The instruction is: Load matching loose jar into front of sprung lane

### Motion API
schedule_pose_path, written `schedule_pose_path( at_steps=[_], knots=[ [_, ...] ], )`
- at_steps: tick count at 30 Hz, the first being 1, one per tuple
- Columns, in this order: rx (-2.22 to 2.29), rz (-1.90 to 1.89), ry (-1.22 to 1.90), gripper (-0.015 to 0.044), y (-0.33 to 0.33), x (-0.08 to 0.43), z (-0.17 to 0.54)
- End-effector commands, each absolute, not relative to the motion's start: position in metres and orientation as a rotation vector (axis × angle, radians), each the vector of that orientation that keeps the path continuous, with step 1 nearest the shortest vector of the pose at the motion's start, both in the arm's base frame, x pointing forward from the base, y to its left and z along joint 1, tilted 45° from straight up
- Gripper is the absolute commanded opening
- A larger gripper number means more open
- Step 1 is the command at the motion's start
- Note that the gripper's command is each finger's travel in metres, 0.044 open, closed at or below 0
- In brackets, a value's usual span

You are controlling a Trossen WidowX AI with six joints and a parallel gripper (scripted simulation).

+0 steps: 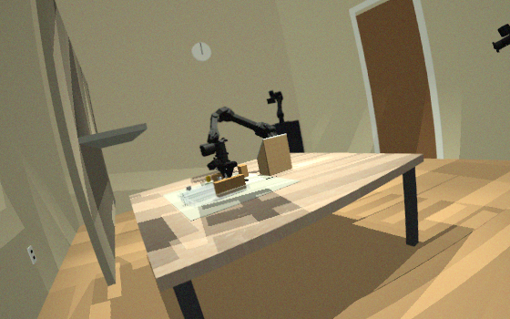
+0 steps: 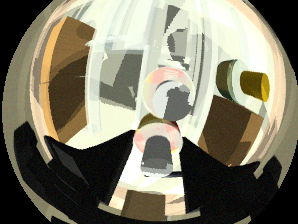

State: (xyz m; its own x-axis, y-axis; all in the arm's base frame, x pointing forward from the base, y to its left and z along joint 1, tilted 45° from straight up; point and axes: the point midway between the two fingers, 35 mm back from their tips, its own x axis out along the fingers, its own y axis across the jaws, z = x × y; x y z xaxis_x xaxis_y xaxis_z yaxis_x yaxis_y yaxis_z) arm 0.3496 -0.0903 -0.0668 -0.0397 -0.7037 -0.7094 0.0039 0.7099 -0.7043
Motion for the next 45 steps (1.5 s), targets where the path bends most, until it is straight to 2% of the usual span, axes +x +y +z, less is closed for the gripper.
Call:
schedule_pose_path(
  at_steps=[1, 45],
  knots=[
    [-0.598, -0.633, 1.498, 0.0, -0.0916, 0.3552, -0.0663],
    [-0.598, -0.634, 1.498, 0.0, -0.0984, 0.3503, -0.0729]
  ],
)
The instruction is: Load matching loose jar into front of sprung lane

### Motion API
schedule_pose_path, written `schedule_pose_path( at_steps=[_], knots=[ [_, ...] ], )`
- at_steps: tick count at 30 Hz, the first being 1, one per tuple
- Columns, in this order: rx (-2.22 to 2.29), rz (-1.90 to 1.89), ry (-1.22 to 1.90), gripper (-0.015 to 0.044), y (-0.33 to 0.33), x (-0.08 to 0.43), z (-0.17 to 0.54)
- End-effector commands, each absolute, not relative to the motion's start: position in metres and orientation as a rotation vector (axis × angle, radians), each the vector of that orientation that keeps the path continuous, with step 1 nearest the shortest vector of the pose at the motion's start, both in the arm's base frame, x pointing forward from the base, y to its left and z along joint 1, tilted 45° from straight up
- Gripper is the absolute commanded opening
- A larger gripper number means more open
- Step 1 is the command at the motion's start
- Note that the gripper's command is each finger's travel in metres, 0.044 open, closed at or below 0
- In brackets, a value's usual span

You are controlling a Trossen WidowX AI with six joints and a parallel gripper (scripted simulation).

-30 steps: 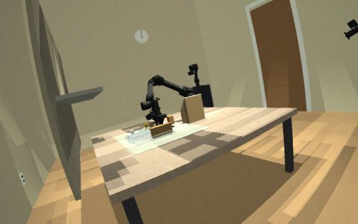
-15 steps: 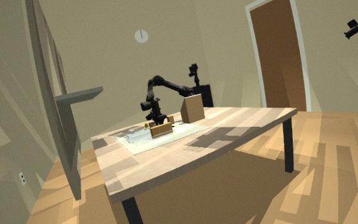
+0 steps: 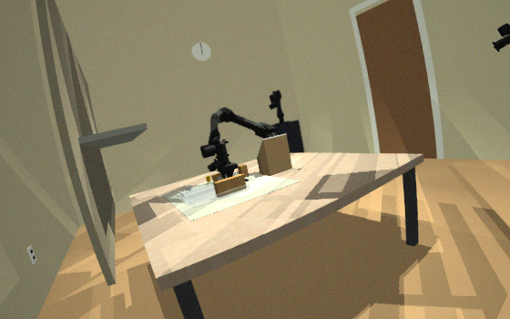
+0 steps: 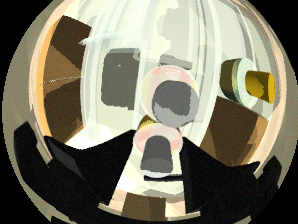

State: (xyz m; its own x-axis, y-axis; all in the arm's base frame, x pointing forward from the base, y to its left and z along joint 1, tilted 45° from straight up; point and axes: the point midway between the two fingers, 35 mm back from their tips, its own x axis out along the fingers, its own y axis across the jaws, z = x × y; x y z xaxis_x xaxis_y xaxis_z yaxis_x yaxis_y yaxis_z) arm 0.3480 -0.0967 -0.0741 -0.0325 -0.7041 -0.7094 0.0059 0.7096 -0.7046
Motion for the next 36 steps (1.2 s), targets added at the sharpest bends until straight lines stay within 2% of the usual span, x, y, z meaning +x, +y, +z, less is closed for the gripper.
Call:
schedule_pose_path(
  at_steps=[1, 36],
  knots=[
    [-0.598, -0.634, 1.498, 0.0, -0.0984, 0.3501, -0.0729],
    [-0.598, -0.634, 1.499, 0.0, -0.0982, 0.3442, -0.073]
  ],
)
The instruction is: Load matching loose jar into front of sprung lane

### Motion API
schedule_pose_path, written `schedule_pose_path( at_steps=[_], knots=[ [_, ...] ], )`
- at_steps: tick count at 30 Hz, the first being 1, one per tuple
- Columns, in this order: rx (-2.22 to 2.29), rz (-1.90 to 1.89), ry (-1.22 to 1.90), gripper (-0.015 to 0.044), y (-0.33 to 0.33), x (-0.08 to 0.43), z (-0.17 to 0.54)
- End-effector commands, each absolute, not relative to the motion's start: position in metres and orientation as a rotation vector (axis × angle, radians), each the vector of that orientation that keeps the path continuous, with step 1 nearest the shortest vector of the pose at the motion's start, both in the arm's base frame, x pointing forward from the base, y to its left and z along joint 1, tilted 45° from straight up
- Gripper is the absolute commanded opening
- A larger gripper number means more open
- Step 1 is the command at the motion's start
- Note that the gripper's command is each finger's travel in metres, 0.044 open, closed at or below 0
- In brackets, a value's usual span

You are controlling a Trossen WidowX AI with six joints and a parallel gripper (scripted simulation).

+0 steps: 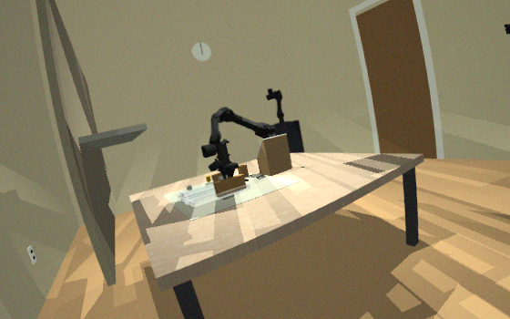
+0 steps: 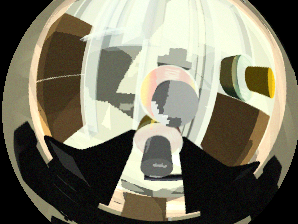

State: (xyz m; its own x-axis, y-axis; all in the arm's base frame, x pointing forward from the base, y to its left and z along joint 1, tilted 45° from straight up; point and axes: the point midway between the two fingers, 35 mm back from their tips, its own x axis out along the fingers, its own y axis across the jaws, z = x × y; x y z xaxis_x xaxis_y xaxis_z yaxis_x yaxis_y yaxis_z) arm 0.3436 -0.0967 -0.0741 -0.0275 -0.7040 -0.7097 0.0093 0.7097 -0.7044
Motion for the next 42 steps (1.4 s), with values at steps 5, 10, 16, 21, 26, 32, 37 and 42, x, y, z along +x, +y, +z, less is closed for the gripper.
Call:
schedule_pose_path(
  at_steps=[5, 10, 16, 21, 26, 32, 37, 42],
  knots=[
    [-0.598, -0.634, 1.499, 0.0, -0.0982, 0.3434, -0.073],
    [-0.599, -0.634, 1.499, 0.0, -0.0982, 0.3425, -0.073],
    [-0.599, -0.634, 1.499, 0.0, -0.0978, 0.3412, -0.0733],
    [-0.599, -0.634, 1.499, 0.0, -0.0965, 0.3395, -0.0743],
    [-0.599, -0.634, 1.499, 0.0, -0.0965, 0.3395, -0.0743],
    [-0.598, -0.634, 1.499, 0.0026, -0.0965, 0.3401, -0.0746],
    [-0.598, -0.634, 1.499, 0.0157, -0.0965, 0.3401, -0.0746],
    [-0.598, -0.634, 1.499, 0.0289, -0.0965, 0.3401, -0.0746]
  ],
)
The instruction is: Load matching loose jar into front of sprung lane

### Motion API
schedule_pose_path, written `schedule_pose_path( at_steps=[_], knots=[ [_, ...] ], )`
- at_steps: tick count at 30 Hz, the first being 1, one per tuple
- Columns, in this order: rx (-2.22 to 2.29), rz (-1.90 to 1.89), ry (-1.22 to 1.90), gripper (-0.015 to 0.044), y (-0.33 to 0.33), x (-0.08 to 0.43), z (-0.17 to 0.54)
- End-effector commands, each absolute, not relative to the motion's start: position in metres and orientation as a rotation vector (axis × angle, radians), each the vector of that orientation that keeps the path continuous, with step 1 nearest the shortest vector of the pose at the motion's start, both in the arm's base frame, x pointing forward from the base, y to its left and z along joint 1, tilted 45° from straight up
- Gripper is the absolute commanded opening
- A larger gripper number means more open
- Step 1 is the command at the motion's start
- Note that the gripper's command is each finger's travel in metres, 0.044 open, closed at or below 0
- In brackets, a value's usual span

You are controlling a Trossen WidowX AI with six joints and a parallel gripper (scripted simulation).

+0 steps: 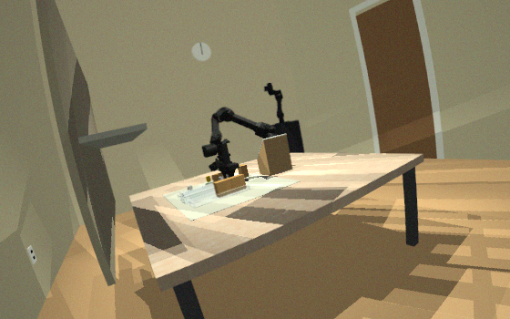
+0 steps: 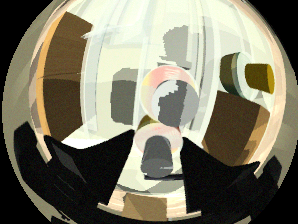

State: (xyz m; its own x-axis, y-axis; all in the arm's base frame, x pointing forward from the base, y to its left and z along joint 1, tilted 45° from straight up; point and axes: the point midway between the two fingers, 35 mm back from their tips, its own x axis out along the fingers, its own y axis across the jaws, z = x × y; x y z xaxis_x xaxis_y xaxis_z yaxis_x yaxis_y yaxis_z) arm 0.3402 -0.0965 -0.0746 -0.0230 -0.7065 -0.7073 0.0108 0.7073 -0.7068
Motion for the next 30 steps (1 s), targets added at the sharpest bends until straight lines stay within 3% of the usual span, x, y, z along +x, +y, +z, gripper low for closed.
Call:
schedule_pose_path(
  at_steps=[1, 16, 30],
  knots=[
    [-0.598, -0.634, 1.499, 0.0309, -0.097, 0.34, -0.075],
    [-0.598, -0.633, 1.499, 0.0309, -0.082, 0.339, -0.061],
    [-0.598, -0.632, 1.501, 0.0309, -0.08, 0.299, -0.061]
  ],
)
